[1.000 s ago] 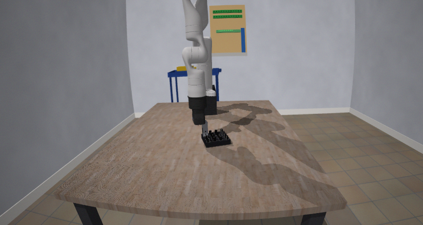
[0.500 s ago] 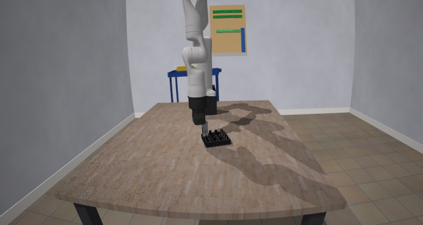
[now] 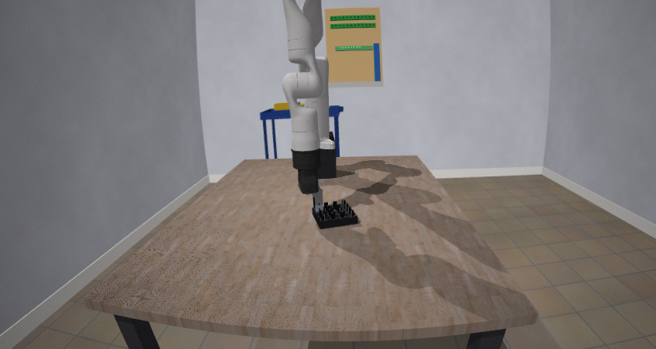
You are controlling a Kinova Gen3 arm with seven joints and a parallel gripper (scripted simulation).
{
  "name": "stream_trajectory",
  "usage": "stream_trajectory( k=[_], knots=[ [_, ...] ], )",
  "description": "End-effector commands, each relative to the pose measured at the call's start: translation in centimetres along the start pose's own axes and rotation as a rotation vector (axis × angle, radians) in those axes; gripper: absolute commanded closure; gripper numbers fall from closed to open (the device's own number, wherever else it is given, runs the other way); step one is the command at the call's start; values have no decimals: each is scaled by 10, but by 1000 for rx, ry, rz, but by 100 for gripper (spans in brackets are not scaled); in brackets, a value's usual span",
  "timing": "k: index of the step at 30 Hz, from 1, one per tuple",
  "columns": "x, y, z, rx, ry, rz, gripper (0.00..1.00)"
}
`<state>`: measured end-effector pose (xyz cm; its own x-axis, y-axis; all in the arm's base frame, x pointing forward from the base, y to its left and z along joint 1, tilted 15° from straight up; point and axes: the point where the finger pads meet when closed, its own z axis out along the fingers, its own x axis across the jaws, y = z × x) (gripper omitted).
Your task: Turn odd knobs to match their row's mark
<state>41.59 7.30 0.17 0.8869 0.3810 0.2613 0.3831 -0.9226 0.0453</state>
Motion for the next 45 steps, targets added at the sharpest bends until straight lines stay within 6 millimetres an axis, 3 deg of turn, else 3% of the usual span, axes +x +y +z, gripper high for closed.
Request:
stream_trajectory(
  k=[1, 15, 33, 45],
  knots=[
    [0, -1, 0, 1, 0, -20, 54],
    [0, -1, -1, 2, -2, -20, 54],
    [-3, -2, -37, 4, -4, -19, 54],
    [-2, -2, -39, 3, -3, -19, 54]
  ],
)
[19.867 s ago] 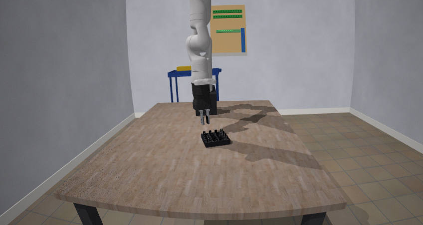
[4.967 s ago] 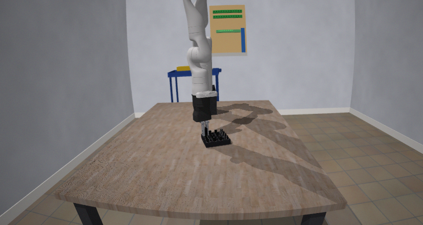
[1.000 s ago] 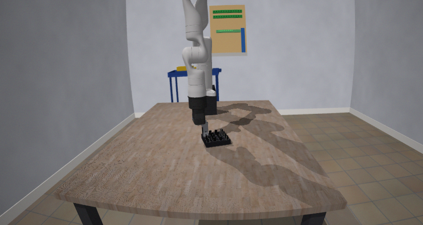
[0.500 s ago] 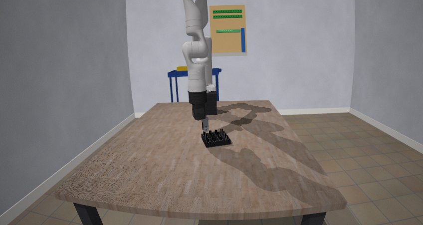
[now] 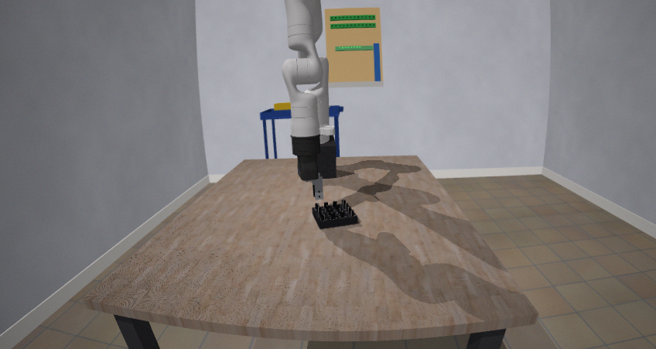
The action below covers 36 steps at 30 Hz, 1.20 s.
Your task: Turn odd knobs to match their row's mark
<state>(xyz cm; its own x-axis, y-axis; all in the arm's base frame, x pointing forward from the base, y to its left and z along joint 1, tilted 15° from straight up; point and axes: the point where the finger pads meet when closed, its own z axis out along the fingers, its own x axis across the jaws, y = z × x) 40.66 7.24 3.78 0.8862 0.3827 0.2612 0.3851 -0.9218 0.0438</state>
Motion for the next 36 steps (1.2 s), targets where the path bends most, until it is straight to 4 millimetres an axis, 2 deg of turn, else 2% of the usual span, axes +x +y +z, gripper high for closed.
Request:
stream_trajectory(
  k=[1, 19, 32, 36],
  knots=[
    [-3, -1, -2, 1, -3, -17, 54],
    [-4, -2, -2, 2, -8, 24, 54],
    [-4, -4, -2, -2, -21, 202, 54],
    [-4, -5, -1, -5, -27, 308, 54]
  ],
)
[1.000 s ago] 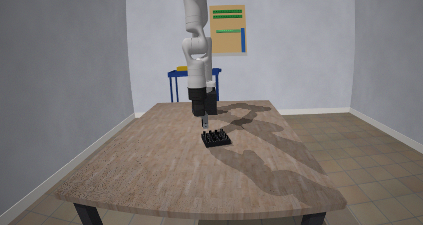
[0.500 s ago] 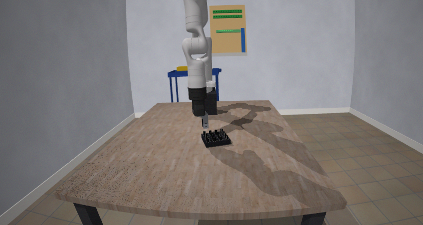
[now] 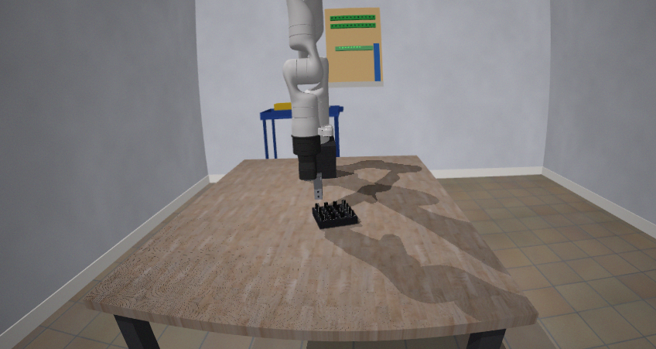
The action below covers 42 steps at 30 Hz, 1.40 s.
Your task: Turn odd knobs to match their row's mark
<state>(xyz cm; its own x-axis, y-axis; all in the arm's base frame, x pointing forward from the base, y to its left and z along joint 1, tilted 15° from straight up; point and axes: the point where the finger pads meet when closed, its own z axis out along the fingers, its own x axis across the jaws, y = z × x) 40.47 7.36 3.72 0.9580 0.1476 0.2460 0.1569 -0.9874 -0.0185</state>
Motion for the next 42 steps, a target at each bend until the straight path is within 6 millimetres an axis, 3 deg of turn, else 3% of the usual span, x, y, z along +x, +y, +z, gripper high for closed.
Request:
stream_trajectory(
  k=[1, 11, 13, 42],
  knots=[
    [-3, -2, -2, -5, -10, 92, 54],
    [-2, -4, -2, -17, -25, 461, 54],
    [-2, -4, -2, -17, -25, 461, 54],
    [3, 2, -9, -33, -14, 1762, 54]
  ],
)
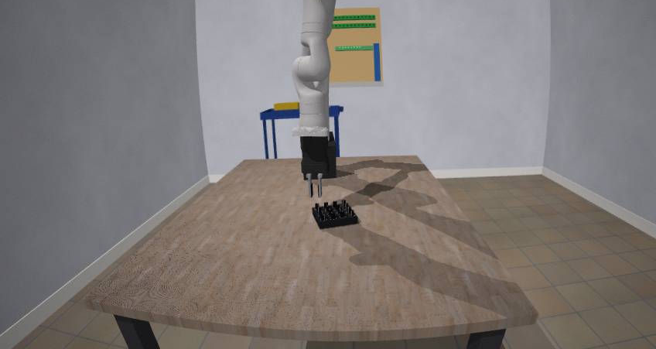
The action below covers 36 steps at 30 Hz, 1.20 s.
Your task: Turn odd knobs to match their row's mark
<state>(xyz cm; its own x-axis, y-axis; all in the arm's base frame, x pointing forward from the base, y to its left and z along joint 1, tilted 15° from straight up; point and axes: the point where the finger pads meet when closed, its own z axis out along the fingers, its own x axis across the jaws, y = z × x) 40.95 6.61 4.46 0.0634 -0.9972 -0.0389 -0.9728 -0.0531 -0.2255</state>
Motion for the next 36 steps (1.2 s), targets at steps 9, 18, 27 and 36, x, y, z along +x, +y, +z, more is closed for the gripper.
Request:
stream_trajectory(
  k=[9, 18, 27, 36],
  knots=[
    [-5, 4, -6, 1, 3, 388, 54],
    [-5, 5, -9, 15, -10, 682, 54],
    [-6, 6, -11, 21, -18, 832, 54],
    [-7, 8, -12, 24, -24, 918, 54]
  ],
)
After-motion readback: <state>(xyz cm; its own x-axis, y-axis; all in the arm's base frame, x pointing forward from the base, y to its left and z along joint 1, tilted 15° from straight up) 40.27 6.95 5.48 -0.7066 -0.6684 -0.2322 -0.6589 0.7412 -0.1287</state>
